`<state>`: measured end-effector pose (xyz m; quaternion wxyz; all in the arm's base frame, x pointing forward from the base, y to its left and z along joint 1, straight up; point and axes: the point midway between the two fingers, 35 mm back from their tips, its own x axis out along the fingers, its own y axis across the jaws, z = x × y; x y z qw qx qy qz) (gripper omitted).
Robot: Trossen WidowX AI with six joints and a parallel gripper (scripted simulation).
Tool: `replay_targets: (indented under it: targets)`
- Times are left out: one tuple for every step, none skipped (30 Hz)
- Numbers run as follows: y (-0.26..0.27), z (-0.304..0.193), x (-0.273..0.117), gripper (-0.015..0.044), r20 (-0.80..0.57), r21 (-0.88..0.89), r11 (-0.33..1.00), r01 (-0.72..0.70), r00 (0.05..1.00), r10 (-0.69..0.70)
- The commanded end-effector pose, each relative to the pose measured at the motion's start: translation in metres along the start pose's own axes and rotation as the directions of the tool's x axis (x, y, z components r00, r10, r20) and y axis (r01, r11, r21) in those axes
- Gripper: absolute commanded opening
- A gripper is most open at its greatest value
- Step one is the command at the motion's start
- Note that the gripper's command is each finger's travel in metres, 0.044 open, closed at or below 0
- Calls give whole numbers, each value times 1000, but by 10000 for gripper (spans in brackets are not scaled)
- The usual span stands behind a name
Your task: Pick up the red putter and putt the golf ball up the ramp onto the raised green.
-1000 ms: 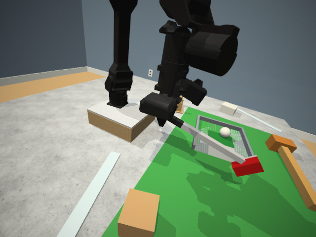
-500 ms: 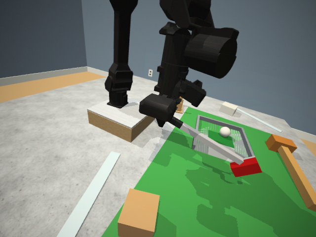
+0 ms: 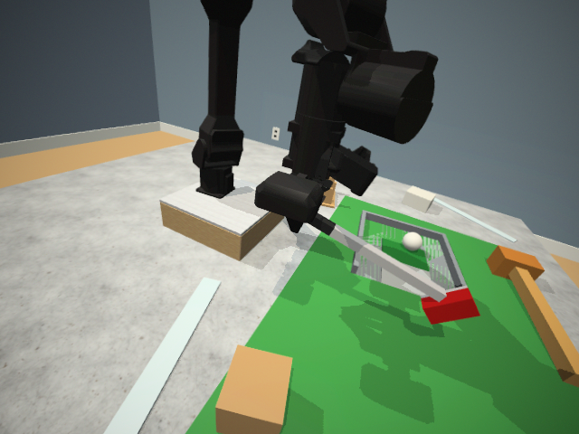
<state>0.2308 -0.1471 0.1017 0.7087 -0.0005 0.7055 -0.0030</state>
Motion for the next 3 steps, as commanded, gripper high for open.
replay_targets:
  targets:
    - [0,1,0,0,4,0,1000,2,1000,-2]
    - [0,1,0,0,4,0,1000,2,1000,-2]
    - [0,1,0,0,4,0,1000,2,1000,-2]
